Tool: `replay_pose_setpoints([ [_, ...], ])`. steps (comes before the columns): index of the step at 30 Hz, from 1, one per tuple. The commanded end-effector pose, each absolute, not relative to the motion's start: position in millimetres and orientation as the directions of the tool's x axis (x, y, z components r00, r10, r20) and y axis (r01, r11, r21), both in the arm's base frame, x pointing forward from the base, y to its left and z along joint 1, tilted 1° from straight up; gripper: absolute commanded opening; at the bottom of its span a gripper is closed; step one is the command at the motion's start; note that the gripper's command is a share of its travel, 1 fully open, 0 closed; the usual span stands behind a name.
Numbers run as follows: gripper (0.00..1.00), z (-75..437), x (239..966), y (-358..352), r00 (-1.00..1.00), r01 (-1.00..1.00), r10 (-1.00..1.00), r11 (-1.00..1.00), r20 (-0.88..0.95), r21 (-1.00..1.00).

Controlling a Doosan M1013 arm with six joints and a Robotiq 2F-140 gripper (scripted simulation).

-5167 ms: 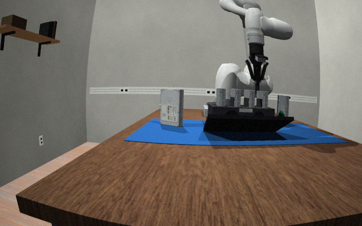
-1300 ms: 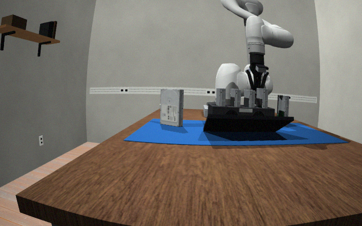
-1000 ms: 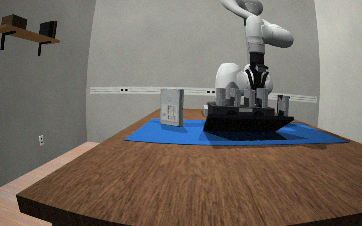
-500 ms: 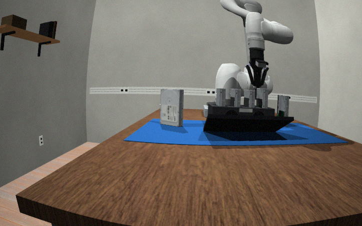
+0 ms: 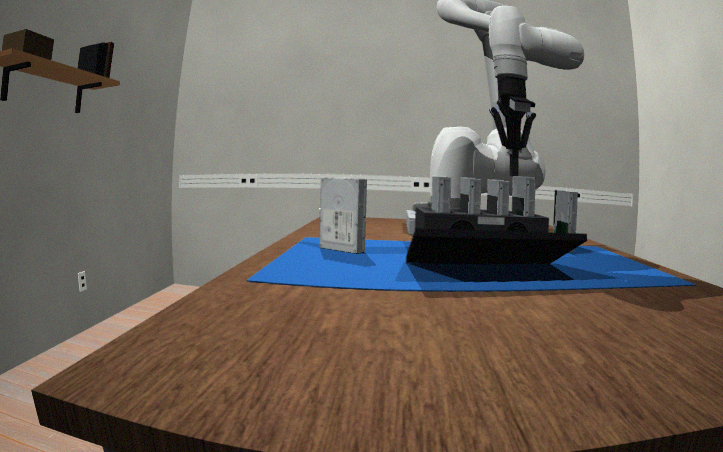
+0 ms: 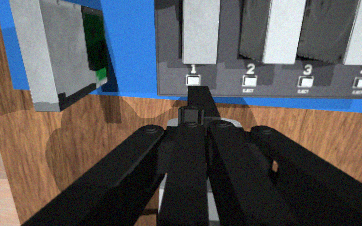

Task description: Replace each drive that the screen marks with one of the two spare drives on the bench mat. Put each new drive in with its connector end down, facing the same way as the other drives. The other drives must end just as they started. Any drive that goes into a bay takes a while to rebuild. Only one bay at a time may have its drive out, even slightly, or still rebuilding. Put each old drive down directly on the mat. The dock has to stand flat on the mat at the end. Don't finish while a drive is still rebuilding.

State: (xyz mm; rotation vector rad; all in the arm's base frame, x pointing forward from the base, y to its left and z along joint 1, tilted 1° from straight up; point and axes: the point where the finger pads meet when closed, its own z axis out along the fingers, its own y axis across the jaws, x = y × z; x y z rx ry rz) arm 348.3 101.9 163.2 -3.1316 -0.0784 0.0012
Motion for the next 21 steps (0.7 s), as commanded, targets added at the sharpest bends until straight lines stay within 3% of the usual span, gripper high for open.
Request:
replay_pose_setpoints([
  [1,0.10,172.8,348.5,101.9,0.999,0.050,0.050,-0.999,0.000,-0.009],
  [21,0.10,189.7,351.6,102.0,0.994,0.111,0.111,-0.994,0.000,-0.009],
])
